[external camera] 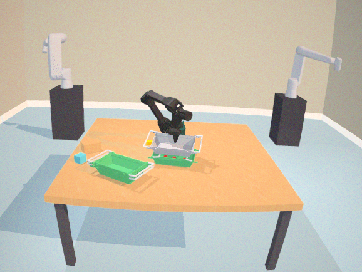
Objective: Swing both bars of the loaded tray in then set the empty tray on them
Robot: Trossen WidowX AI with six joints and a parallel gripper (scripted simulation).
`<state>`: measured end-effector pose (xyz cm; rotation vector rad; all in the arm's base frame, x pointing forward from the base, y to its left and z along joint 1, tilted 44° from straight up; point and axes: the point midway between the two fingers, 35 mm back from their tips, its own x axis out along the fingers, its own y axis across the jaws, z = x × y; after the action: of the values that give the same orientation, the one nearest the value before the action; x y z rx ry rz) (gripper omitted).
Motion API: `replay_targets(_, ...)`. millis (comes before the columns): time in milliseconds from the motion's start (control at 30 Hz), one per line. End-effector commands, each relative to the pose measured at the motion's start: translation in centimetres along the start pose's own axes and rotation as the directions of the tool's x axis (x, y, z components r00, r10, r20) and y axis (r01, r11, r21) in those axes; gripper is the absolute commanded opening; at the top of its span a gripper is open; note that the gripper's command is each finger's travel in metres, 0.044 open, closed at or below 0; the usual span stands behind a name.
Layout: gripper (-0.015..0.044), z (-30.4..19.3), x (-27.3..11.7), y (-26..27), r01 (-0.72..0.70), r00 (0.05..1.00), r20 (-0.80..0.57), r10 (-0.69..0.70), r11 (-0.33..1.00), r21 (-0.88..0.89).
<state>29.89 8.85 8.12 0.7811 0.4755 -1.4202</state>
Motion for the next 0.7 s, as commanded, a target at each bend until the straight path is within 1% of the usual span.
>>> replay_targets(0,0.0000,-0.12,0.74,-0.49,0.038,0.999,-0.003,-0.038,0.999,-0.010)
replay_targets(633,0.0000,-0.12,0.74,-0.49,0.038,0.999,-0.003,-0.038,0.999,-0.010)
replay_targets(667,0.0000,0.00,0.07,-0.03,0.002,1.000,0.000,-0.002,1.000,0.000)
